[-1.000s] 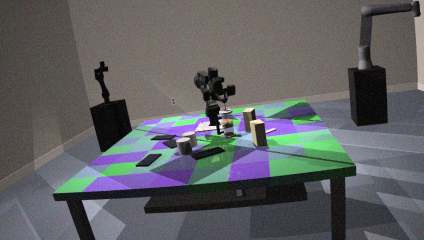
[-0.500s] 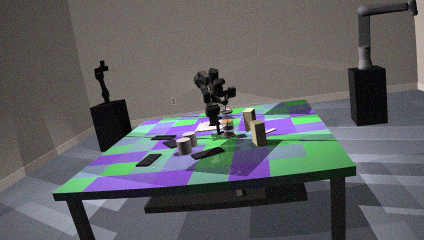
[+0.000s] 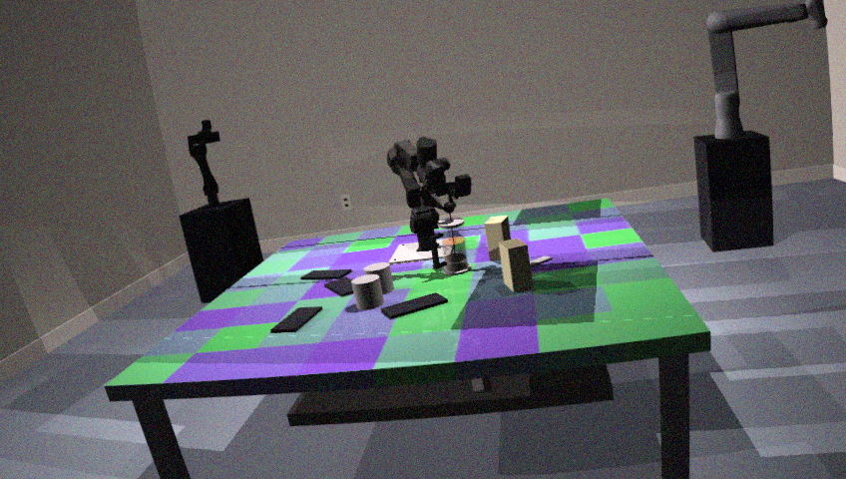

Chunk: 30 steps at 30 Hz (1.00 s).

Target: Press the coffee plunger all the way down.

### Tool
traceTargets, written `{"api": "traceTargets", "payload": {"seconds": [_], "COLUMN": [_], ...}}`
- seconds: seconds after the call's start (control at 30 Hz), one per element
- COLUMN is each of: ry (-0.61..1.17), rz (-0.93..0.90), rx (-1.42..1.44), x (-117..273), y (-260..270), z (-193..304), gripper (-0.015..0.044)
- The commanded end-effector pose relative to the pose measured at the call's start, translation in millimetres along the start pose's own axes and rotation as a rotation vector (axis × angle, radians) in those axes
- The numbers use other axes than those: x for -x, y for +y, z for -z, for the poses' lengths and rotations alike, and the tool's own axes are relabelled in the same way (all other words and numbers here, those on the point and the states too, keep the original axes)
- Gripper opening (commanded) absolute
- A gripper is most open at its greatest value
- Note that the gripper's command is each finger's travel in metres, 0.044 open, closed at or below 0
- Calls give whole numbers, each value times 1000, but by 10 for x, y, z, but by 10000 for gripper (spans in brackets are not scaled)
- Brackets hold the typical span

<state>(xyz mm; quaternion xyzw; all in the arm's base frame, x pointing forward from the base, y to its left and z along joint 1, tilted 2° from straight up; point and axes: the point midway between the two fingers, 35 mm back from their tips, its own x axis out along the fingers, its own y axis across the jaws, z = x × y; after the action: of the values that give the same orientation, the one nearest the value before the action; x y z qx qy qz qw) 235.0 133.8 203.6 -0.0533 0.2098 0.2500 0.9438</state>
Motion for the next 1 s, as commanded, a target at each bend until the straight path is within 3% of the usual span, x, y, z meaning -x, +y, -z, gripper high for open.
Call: {"api": "traceTargets", "payload": {"seconds": [0.0,0.97], "ry": [43,43], "rz": [2,2], "rx": [3,3], "x": [-59,-85], "y": [0,2], "z": [117,91], "gripper": [127,127]}}
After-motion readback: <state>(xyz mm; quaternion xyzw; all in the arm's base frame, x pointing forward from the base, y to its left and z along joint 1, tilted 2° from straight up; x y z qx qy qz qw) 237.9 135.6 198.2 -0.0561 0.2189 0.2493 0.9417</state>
